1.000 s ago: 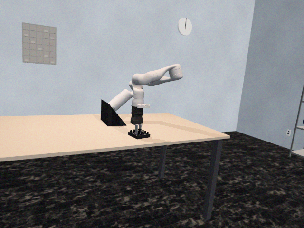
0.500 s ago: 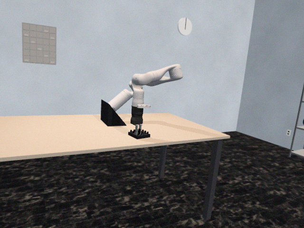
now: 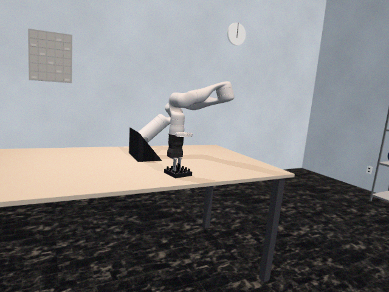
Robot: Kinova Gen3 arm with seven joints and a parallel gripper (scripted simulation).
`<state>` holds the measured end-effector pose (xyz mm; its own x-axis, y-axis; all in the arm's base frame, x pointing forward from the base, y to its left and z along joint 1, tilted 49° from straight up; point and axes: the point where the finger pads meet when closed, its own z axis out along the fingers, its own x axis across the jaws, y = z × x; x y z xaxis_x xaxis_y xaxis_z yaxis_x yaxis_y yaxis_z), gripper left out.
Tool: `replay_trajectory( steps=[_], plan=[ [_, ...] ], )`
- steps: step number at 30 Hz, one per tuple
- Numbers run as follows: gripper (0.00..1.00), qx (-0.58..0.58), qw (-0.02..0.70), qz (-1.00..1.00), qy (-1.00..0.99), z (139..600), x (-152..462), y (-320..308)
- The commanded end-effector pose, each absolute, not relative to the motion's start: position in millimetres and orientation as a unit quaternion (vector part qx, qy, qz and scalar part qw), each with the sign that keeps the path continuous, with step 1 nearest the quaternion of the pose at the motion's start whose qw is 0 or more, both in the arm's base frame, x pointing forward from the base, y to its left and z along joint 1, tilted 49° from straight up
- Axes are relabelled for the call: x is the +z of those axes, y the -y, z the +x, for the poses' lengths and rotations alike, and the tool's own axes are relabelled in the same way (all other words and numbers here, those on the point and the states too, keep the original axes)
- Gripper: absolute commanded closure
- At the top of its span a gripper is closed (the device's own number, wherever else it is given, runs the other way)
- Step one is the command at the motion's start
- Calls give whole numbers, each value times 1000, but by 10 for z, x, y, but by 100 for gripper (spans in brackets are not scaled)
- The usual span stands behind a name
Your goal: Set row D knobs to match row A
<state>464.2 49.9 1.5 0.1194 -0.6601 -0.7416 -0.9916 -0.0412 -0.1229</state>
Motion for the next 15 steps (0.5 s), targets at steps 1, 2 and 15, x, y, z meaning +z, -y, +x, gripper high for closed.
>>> replay_trajectory(
  steps=[1,2,15],
  plan=[
    [54,256,325,-673,-614,4654,120,-403],
    [54,255,325,-673,-614,4654,141,-381],
    [54,256,326,-671,-615,4646,214,-285]
  ],
)
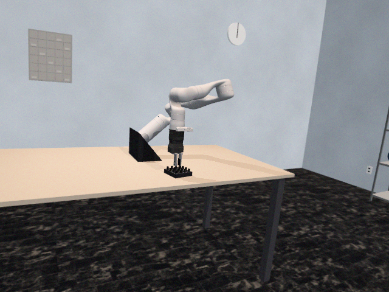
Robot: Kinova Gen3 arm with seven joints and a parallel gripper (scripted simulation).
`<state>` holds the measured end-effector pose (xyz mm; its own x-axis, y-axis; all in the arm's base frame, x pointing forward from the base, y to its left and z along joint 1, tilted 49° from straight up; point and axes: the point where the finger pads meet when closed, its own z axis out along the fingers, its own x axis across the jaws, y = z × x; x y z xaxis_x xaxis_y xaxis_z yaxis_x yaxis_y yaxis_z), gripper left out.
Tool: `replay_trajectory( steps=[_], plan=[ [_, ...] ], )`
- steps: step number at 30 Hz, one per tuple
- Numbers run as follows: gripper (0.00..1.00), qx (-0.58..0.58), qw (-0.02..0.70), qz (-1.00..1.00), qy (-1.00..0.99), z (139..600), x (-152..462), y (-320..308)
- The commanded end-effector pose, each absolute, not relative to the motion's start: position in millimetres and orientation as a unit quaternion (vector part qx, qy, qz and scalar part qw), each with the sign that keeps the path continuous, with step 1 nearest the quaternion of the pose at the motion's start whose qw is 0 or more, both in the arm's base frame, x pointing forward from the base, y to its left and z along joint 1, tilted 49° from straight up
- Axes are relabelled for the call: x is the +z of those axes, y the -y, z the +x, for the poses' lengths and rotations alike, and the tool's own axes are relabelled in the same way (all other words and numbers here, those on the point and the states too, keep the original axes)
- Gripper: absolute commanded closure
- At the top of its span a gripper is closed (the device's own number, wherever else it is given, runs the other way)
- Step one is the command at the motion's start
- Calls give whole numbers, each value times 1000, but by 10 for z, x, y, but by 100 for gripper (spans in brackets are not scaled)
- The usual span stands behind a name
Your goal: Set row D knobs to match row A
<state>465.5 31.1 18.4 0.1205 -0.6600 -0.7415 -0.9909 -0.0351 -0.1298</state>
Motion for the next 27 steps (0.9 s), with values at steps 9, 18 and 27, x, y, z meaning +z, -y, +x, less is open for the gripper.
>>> replay_trajectory(
  steps=[9,18,27],
  plan=[
    [54,256,326,-671,-615,4646,214,-285],
    [54,252,329,-678,-607,4645,217,-285],
    [54,236,341,-710,-569,4649,231,-285]
  ],
)
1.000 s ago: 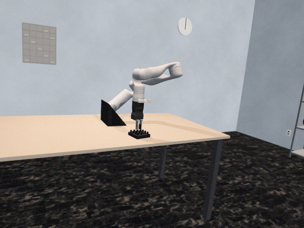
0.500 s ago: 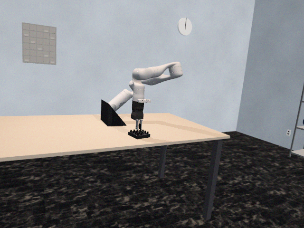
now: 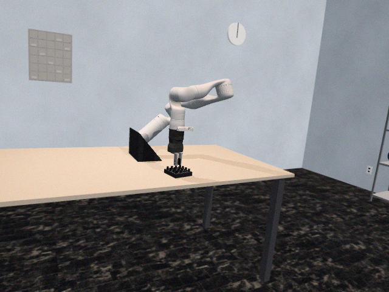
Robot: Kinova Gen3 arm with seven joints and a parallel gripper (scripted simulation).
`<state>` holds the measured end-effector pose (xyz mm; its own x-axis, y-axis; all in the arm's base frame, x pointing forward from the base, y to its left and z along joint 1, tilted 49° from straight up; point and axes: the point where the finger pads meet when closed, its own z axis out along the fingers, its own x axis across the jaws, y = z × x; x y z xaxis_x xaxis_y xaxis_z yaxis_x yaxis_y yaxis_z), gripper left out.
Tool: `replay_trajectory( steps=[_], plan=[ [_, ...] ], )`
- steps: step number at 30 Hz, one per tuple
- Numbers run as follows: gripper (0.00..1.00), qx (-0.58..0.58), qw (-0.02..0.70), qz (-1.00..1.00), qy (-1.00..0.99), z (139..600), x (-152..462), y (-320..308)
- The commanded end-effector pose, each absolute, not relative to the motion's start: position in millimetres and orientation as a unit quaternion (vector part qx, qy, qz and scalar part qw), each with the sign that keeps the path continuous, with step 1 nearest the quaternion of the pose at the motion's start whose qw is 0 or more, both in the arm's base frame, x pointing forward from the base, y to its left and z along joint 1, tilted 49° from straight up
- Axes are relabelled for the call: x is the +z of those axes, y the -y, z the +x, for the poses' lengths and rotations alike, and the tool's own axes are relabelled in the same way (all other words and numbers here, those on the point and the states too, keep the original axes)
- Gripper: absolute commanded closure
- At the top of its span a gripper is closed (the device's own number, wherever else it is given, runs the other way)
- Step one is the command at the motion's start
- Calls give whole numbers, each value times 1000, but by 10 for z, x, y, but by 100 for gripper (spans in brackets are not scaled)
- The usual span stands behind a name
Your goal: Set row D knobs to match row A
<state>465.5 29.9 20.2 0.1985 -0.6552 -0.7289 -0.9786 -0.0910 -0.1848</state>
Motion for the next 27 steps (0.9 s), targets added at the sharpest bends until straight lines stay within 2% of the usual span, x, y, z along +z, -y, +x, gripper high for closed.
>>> replay_trajectory(
  steps=[1,27],
  plan=[
    [54,233,343,-716,-562,4649,233,-285],
    [54,96,400,-871,-268,4652,313,-235]
  ],
)
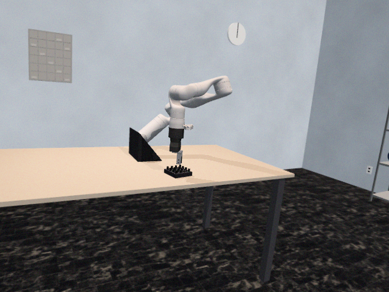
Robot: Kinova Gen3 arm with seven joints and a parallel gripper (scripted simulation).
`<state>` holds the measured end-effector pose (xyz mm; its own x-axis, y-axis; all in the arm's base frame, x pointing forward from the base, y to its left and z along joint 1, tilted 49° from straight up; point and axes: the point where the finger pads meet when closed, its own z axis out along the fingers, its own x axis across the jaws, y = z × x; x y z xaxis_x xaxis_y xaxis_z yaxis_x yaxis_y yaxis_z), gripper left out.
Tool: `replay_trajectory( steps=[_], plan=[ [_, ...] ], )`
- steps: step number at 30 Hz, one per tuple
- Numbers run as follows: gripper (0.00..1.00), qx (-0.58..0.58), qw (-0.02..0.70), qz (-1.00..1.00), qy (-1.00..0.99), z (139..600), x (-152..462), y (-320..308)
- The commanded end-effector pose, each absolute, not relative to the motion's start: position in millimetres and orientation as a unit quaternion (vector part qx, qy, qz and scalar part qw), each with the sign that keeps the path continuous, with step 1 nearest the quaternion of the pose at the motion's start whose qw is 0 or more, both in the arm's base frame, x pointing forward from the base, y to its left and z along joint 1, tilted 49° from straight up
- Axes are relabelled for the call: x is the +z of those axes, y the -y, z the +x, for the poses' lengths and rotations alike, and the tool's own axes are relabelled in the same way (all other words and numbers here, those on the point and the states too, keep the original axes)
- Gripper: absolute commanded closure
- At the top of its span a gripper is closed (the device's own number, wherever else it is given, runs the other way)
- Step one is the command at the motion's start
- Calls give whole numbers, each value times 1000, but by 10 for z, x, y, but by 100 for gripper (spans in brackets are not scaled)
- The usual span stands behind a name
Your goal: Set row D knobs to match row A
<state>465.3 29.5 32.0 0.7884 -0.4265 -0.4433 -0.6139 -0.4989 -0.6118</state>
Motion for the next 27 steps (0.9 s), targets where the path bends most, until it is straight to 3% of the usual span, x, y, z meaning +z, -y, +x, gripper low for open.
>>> replay_trajectory(
  steps=[1,27],
  plan=[
    [54,88,402,-876,-250,4652,318,-231],
    [54,-58,405,-910,62,4626,339,-115]
  ],
)
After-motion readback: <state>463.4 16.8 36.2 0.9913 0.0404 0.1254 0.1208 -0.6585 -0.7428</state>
